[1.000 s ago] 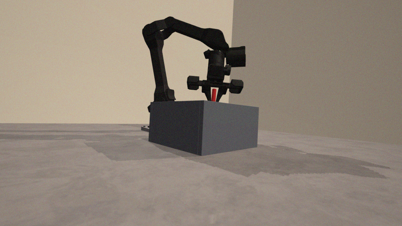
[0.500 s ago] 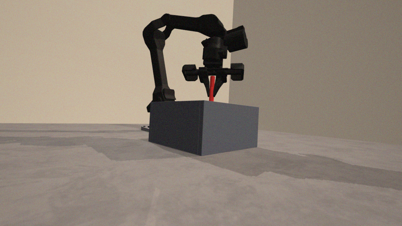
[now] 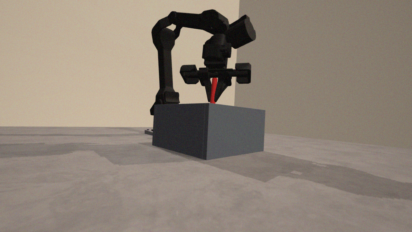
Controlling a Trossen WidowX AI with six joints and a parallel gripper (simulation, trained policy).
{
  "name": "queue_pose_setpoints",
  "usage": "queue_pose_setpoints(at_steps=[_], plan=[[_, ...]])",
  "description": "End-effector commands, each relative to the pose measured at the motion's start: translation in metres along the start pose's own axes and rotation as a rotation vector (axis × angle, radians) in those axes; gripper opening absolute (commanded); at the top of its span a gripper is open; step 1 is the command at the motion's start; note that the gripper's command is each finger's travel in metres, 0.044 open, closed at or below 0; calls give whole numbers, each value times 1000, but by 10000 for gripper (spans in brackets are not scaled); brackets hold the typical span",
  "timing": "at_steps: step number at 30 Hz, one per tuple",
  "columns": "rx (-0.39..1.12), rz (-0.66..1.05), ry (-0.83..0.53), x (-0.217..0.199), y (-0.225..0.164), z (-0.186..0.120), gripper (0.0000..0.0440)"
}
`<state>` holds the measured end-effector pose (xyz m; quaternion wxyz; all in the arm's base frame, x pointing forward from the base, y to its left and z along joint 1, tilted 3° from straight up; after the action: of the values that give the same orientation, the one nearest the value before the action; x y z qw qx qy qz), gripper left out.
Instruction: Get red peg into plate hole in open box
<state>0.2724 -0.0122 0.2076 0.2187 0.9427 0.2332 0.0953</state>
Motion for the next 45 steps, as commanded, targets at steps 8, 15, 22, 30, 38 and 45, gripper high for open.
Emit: queue_pose_setpoints(at_steps=[8, 15, 22, 30, 38, 45], plan=[[43, -65, -9, 0, 18, 31, 1], [84, -125, -2, 0, 20, 51, 0], [135, -175, -1, 0, 20, 68, 109], [158, -209, 28, 9, 34, 65, 164], [190, -221, 37, 24, 52, 53, 200], [236, -218, 33, 40, 65, 41, 209]])
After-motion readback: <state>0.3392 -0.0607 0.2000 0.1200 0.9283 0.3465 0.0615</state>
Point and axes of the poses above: the point midway between the two fingers, 35 mm back from their tips, its own z axis out along the fingers, its own x axis across the jaws, y = z × x, the point moved 6 cm from there along -z, back along the fingers, and after that the axes turned 3 degrees about z, right-handed, at the moved point
